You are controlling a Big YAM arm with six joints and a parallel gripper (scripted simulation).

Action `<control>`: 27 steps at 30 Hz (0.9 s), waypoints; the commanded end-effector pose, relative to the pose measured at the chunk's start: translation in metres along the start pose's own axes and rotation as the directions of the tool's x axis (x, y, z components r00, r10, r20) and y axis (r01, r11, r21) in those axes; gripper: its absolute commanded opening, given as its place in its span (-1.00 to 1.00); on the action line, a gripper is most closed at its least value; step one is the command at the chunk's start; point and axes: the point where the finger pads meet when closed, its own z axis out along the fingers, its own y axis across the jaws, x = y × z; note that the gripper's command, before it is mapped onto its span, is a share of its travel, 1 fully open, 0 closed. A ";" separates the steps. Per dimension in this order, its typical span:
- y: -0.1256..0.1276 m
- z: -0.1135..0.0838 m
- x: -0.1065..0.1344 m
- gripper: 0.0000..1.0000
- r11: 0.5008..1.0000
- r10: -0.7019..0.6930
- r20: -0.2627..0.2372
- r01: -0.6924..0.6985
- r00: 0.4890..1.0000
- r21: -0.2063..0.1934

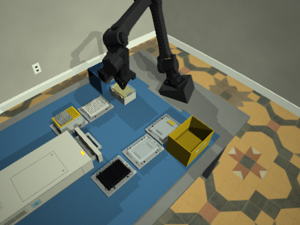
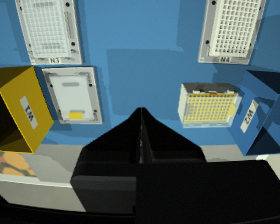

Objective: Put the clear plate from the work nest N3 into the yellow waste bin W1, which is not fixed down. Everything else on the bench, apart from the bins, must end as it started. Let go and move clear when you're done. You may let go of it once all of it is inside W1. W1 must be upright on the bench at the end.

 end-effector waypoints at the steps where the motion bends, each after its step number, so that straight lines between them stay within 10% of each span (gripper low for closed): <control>1: -0.007 -0.027 -0.017 -1.00 0.999 0.026 0.056 -0.024 0.998 -0.027; 8: -0.007 -0.027 -0.017 -1.00 0.999 0.026 0.056 -0.024 0.998 -0.027; 9: 0.010 -0.021 -0.022 1.00 0.998 0.051 0.060 -0.049 0.997 -0.031; 27: 0.067 0.023 -0.025 1.00 0.999 0.036 0.030 -0.035 0.999 -0.019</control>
